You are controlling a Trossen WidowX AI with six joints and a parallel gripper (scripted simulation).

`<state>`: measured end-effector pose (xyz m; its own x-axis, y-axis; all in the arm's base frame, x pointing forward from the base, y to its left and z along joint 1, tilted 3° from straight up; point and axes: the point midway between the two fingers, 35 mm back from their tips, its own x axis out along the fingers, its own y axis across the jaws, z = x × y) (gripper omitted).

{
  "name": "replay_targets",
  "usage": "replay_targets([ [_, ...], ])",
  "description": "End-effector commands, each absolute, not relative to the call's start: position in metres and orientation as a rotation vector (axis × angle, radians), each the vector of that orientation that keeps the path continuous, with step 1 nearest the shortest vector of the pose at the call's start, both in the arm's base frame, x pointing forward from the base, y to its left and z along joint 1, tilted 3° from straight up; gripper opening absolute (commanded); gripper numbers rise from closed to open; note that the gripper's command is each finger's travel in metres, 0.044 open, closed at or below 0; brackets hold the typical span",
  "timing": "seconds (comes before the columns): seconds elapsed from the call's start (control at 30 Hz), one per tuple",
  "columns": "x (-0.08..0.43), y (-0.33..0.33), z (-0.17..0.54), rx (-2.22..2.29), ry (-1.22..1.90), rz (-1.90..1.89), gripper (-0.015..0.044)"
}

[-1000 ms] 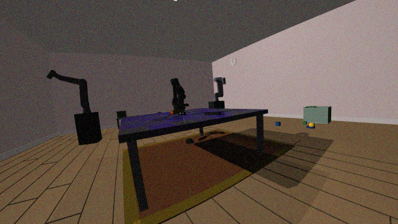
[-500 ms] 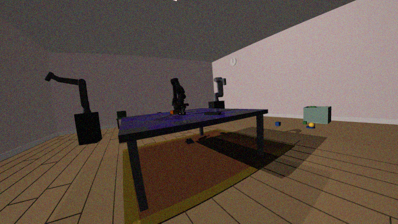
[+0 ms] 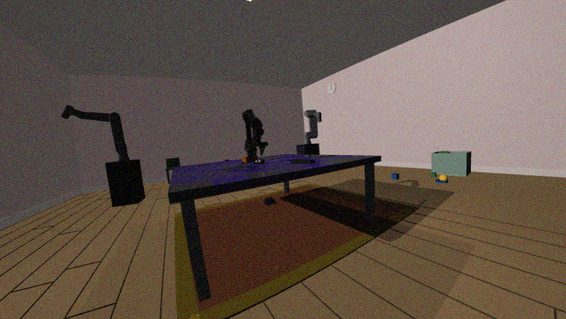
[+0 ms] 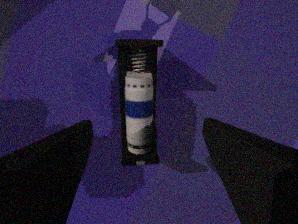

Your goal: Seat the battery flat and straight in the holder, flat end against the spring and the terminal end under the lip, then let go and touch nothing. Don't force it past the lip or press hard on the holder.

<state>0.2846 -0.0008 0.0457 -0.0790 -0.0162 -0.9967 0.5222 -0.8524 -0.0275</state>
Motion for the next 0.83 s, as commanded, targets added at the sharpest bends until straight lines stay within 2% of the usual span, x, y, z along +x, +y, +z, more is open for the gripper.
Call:
replay_targets([
  [0.0, 0.2878, 0.0005, 0.0797, 1.86, 0.533, -1.965, 0.0406],
  [0.07, 0.2866, 0.0007, 0.0851, 1.86, 0.533, -1.965, 0.044],
  [0.8, 0.2863, 0.0007, 0.0855, 1.86, 0.533, -1.965, 0.044],
])
